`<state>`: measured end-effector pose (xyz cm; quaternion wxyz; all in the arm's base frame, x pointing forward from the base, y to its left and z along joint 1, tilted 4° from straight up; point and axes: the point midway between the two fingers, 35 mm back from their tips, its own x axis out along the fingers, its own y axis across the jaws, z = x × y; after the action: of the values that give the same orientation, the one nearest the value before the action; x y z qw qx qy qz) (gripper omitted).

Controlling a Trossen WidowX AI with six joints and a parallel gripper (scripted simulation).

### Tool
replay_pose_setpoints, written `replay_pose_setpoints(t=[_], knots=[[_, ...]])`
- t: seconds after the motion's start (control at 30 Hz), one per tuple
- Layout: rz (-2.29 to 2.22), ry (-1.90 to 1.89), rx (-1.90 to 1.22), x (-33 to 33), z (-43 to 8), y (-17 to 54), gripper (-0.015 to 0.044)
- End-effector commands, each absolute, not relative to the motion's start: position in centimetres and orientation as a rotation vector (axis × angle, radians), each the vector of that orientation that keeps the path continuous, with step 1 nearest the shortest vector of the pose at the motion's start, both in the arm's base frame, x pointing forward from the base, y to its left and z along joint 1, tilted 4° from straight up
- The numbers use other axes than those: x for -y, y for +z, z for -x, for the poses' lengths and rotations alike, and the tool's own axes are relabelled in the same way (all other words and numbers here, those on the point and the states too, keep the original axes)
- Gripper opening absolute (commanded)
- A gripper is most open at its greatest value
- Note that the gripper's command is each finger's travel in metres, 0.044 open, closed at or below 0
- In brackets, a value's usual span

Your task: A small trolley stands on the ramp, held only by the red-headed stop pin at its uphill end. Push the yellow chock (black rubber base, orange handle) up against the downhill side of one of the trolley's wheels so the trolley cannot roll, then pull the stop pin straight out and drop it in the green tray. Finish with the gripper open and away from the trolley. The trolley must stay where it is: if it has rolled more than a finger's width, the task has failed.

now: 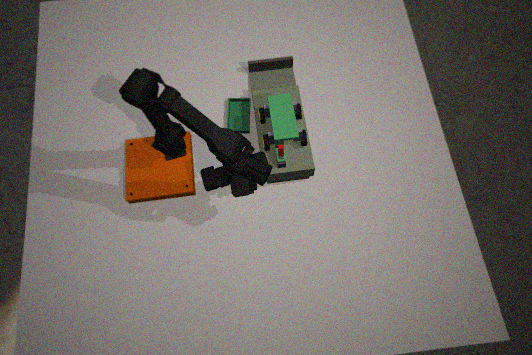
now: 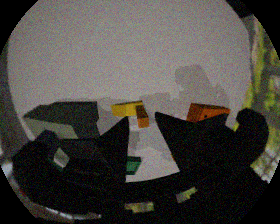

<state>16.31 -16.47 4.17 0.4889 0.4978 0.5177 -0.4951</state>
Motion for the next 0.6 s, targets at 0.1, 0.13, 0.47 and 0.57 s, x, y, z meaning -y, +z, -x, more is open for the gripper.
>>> replay_pose_setpoints(t=[0.1,0.13,0.47,0.57], knots=[[-1.210,-1.197,-1.264,16.3,-16.3,3.1,0.0190],[-1.210,-1.197,-1.264,16.3,-16.3,3.0,0.0190],[-1.210,-1.197,-1.264,16.2,-16.2,1.6,0.0190],[-1.209,-1.203,-1.258,16.4,-16.3,2.0,0.0164]])
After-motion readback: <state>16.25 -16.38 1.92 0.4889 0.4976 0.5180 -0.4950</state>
